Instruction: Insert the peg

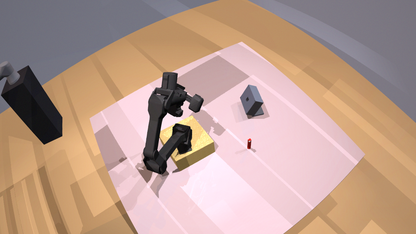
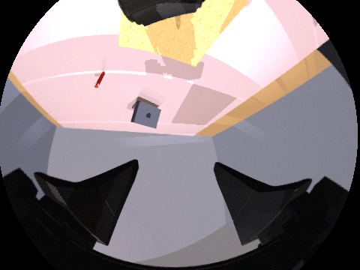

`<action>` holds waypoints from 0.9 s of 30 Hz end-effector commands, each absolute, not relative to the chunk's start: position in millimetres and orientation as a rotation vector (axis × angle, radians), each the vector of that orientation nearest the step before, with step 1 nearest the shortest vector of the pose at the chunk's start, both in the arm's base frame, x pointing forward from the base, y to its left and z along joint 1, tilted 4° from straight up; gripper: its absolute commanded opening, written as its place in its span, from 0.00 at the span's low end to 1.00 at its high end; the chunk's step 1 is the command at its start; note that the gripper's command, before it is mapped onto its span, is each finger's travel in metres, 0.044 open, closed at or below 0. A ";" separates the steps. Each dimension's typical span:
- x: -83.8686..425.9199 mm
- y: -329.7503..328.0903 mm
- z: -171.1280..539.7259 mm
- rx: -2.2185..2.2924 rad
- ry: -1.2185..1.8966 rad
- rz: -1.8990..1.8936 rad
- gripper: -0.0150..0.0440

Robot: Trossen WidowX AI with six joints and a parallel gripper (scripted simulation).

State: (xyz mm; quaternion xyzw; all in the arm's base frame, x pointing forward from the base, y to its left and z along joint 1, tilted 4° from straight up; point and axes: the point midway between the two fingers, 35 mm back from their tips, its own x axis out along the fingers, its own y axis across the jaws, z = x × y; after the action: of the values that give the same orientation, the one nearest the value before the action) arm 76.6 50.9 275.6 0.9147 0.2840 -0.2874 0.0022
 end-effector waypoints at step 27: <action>135.2 71.6 264.6 3.237 0.279 -1.502 1.00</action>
State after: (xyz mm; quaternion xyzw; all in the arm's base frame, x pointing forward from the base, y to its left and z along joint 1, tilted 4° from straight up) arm 126.5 69.9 266.6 0.8915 0.1044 -0.3985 -0.1882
